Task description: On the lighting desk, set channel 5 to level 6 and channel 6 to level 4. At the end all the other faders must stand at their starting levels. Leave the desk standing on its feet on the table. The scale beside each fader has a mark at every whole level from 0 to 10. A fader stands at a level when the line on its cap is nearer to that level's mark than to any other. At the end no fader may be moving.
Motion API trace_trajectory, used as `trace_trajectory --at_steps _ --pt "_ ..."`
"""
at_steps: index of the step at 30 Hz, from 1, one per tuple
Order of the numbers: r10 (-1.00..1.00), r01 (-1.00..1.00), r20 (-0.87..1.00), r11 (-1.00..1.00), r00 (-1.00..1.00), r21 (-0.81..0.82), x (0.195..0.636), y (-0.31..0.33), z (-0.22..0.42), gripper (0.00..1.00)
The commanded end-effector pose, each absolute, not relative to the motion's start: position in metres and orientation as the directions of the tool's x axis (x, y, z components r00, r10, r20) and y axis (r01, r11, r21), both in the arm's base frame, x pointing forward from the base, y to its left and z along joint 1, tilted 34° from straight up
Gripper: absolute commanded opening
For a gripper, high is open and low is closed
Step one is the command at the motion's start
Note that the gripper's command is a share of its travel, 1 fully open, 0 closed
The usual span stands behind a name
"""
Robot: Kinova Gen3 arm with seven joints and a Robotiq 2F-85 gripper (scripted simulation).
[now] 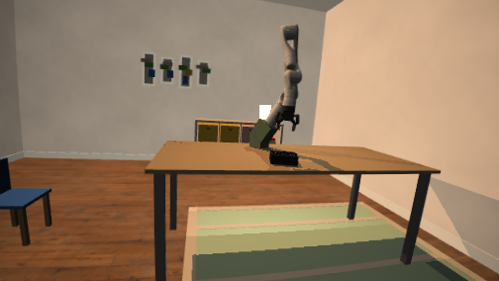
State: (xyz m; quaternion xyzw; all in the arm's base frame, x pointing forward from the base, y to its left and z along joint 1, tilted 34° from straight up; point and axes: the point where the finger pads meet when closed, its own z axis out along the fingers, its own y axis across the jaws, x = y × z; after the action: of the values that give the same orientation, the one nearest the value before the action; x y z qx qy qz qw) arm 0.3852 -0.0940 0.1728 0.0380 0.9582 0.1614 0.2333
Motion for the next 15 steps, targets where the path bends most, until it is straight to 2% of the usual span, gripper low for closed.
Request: trace_trajectory --at_steps 1,15 --pt "0.152 -0.012 -0.423 0.933 -0.894 0.360 0.3799 -0.0856 0.1635 1.00" --pt "0.151 -0.015 -0.420 0.930 -0.895 0.367 0.3780 -0.0836 0.1609 1.00"
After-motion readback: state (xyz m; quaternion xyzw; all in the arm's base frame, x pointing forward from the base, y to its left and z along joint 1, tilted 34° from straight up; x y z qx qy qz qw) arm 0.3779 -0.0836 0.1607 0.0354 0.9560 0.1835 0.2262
